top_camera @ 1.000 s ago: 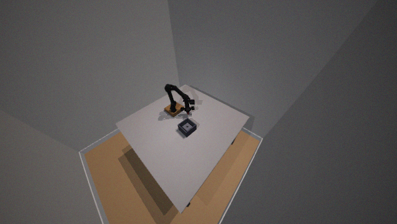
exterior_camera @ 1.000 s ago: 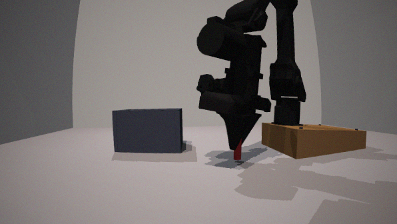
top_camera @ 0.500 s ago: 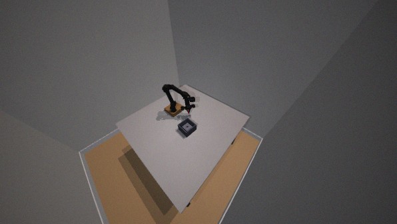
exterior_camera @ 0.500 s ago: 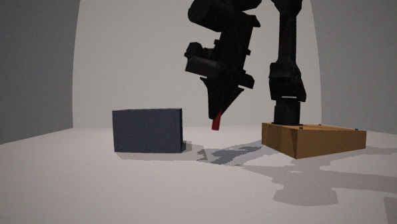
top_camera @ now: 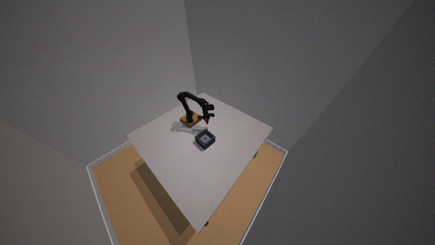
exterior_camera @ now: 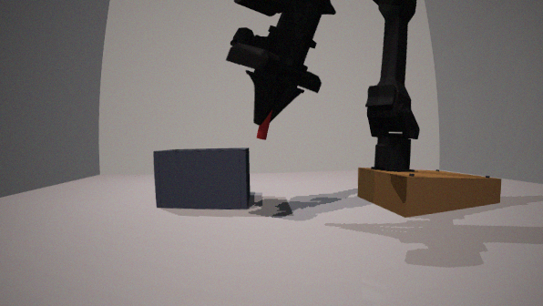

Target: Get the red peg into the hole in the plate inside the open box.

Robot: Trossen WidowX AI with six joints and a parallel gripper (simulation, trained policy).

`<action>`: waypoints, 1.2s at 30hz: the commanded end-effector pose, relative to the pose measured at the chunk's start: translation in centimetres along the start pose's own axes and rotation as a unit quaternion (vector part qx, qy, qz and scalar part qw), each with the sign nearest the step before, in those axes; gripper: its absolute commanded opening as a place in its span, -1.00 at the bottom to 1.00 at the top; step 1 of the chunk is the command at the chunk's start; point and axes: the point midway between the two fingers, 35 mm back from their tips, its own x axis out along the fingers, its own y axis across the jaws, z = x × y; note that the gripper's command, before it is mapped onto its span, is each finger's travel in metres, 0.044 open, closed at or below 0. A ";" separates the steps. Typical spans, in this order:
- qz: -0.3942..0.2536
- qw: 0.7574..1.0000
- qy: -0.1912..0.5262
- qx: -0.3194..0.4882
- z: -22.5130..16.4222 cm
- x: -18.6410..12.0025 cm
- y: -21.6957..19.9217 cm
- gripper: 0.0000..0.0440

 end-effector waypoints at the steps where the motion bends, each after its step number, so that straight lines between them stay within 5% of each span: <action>1: -0.007 1.000 -0.007 0.008 1.8 0.0 -0.7 -1.00; 36: -0.024 0.993 -0.022 0.118 11.9 5.5 -5.2 -0.98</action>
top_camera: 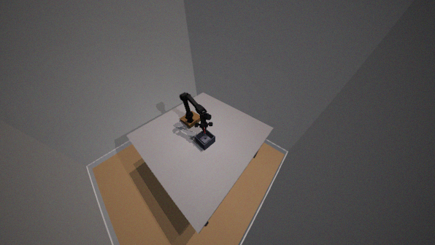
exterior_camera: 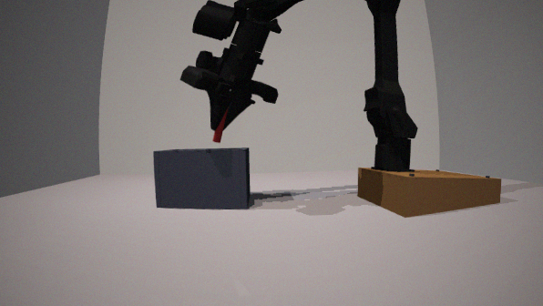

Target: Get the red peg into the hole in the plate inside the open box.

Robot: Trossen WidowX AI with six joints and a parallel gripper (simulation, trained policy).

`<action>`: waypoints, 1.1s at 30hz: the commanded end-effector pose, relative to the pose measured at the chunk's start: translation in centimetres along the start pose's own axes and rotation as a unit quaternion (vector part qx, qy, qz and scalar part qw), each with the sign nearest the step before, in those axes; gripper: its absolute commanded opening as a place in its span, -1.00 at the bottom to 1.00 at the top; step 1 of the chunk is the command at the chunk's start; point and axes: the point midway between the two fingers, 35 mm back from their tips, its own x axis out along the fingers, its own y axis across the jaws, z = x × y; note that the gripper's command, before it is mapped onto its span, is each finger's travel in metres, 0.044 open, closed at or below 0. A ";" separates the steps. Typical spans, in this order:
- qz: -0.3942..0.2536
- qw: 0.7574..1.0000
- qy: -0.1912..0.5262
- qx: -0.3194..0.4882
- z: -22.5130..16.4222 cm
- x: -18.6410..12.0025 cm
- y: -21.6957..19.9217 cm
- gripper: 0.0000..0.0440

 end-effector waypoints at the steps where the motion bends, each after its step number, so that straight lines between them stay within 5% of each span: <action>1: -0.001 1.000 0.005 0.010 1.0 1.1 -0.1 -0.97; 15: -0.011 0.999 0.033 0.022 1.8 5.0 -0.3 -0.96; 22: -0.022 0.999 0.046 0.004 1.6 6.7 -0.6 -0.34; 28: -0.036 0.998 0.059 -0.014 1.7 7.2 -0.5 -0.29; 33: -0.034 0.998 0.045 -0.028 3.5 7.5 0.2 0.19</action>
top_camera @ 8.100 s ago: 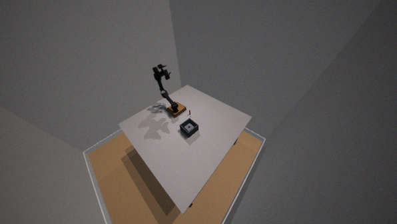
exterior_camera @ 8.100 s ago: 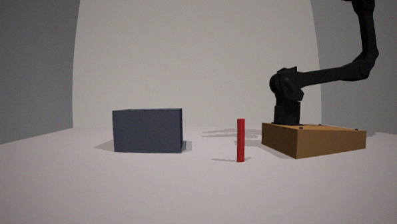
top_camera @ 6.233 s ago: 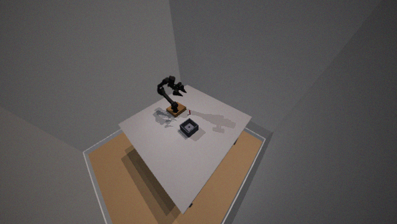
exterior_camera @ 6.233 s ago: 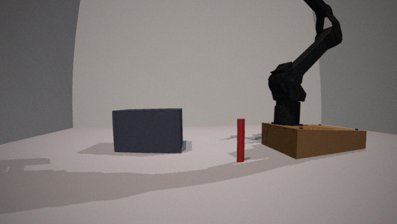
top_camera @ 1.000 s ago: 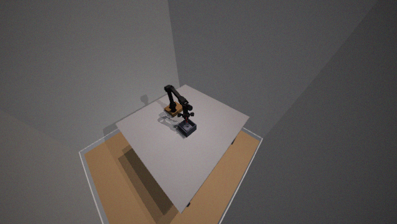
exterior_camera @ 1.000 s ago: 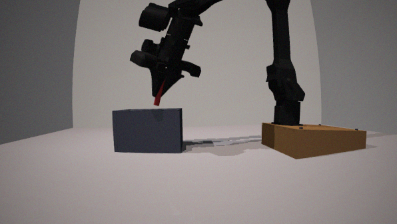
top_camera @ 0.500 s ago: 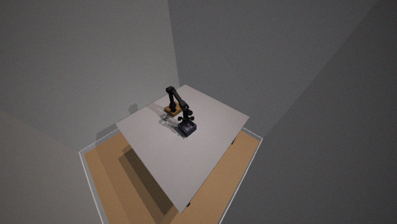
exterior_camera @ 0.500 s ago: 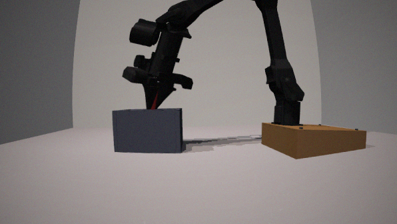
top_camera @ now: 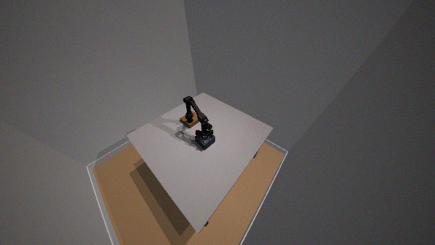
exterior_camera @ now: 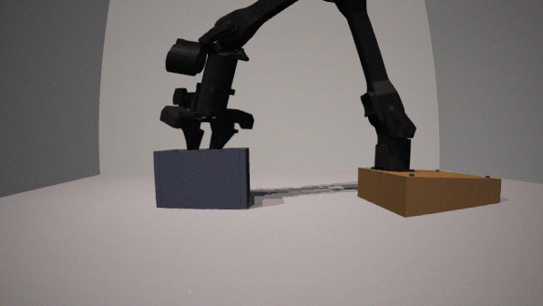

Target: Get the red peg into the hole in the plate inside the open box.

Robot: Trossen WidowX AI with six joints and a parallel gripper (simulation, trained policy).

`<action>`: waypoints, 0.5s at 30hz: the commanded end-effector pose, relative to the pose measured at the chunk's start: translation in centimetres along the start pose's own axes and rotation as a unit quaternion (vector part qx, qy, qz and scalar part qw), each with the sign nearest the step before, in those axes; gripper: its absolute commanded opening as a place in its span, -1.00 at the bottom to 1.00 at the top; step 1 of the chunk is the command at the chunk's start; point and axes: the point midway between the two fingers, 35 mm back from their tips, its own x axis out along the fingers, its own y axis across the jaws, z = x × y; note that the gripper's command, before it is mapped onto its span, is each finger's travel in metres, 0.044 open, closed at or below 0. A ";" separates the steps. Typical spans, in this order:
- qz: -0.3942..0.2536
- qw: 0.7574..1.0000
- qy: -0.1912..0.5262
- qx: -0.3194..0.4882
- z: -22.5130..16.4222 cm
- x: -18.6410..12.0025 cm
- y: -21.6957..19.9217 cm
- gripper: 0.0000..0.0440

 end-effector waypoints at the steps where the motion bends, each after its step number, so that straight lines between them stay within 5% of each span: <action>1: -0.005 1.000 -0.009 -0.013 1.4 0.2 0.4 0.28; 9: -0.011 0.999 -0.028 -0.028 4.2 0.2 0.9 0.97; 15: -0.010 0.998 -0.054 -0.026 6.5 -0.1 1.1 1.00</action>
